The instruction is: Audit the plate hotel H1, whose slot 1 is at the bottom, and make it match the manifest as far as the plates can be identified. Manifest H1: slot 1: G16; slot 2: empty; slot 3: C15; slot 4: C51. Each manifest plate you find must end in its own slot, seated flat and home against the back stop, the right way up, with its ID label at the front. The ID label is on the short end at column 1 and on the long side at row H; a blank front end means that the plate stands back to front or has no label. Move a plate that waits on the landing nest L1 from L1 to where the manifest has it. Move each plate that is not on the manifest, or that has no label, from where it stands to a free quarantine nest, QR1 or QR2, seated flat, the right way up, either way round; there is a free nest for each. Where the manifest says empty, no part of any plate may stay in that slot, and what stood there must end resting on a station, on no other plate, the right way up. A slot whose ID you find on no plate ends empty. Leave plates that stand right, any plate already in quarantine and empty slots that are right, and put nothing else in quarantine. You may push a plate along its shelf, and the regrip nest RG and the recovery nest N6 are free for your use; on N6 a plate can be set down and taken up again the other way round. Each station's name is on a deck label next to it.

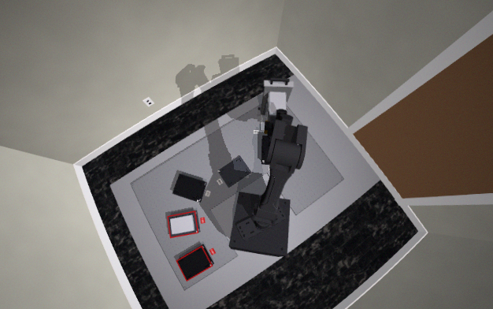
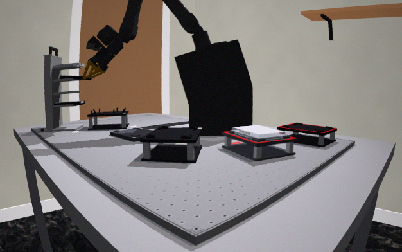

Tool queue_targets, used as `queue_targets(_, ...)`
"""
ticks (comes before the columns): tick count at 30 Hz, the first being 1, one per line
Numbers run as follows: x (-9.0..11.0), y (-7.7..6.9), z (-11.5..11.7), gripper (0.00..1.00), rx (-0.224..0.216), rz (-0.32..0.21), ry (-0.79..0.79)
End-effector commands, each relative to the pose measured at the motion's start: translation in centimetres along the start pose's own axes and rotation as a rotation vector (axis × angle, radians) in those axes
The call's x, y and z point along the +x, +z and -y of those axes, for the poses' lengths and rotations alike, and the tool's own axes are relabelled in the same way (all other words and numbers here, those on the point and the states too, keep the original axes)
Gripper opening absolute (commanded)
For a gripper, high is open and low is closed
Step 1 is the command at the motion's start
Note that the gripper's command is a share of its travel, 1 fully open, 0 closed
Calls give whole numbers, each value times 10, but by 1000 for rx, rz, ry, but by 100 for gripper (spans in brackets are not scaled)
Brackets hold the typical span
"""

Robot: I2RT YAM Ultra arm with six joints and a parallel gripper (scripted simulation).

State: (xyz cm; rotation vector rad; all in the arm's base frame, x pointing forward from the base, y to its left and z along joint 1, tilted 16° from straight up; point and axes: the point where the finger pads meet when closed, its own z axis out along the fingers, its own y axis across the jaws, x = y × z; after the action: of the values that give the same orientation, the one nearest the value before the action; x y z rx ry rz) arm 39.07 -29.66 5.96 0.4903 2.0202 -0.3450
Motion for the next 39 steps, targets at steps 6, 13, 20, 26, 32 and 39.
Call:
queue_targets(6,-2,2,1,86,3,2,0)
queue_targets(13,-2,3,1,100,3,2,0)
queue_targets(20,-2,3,1,100,3,2,0)
queue_targets(26,-2,3,1,100,3,2,0)
queue_targets(32,-2,3,1,100,3,2,0)
queue_targets(39,-2,3,1,100,3,2,0)
